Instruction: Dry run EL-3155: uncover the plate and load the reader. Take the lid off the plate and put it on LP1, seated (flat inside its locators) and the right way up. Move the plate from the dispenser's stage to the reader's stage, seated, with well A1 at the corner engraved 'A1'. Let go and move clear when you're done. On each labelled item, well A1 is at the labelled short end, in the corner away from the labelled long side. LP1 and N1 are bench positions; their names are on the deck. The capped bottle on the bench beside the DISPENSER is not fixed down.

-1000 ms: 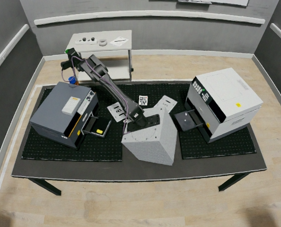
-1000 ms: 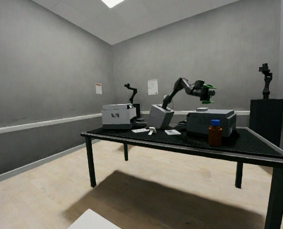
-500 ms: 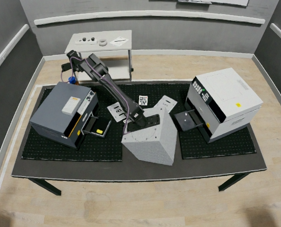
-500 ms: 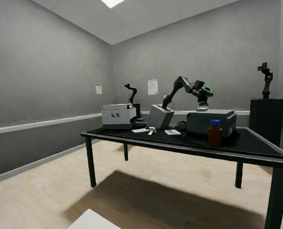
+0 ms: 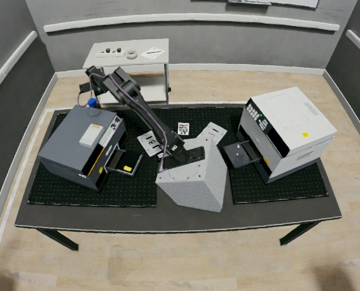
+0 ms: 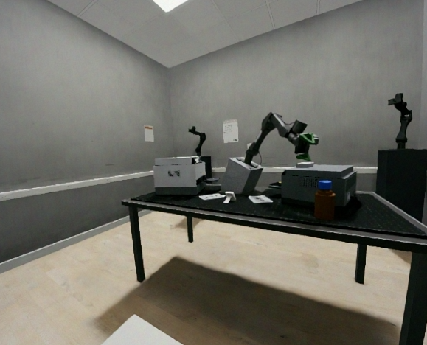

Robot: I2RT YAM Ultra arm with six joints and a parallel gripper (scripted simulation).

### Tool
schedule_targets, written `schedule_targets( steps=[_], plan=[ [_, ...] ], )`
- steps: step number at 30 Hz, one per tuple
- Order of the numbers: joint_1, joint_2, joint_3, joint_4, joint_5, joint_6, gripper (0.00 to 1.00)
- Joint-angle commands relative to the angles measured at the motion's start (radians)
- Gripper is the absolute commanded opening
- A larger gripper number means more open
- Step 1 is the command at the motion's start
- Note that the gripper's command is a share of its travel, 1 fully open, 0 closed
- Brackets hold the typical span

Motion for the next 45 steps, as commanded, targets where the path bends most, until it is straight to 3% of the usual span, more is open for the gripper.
schedule_targets(
  steps=[1,5,10,14,18,22,26,28,30,31,32,36,39,40,44,45],
  plan=[
    [0.013,-0.065,-0.051,-0.063,0.016,0.034,1.0],
    [0.02,-0.109,-0.053,-0.149,0.029,0.065,1.0],
    [0.027,-0.159,-0.166,-0.119,0.035,0.068,1.0],
    [0.028,-0.181,-0.13,-0.187,0.042,0.09,1.0],
    [0.038,-0.218,-0.225,-0.183,0.048,0.097,1.0],
    [0.044,-0.248,-0.229,-0.265,0.059,0.123,1.0],
    [0.045,-0.289,-0.307,-0.238,0.063,0.126,1.0],
    [0.053,-0.302,-0.29,-0.31,0.072,0.146,1.0],
    [0.053,-0.302,-0.29,-0.31,0.072,0.146,1.0],
    [0.051,-0.311,-0.254,-0.336,0.074,0.155,1.0],
    [0.051,-0.318,-0.309,-0.333,0.076,0.156,1.0],
    [0.06,-0.361,-0.384,-0.305,0.078,0.158,1.0],
    [0.066,-0.379,-0.33,-0.398,0.089,0.185,1.0],
    [0.067,-0.385,-0.383,-0.398,0.091,0.186,1.0],
    [0.07,-0.43,-0.458,-0.372,0.094,0.189,1.0],
    [0.074,-0.433,-0.448,-0.409,0.099,0.199,1.0]
  ],
)
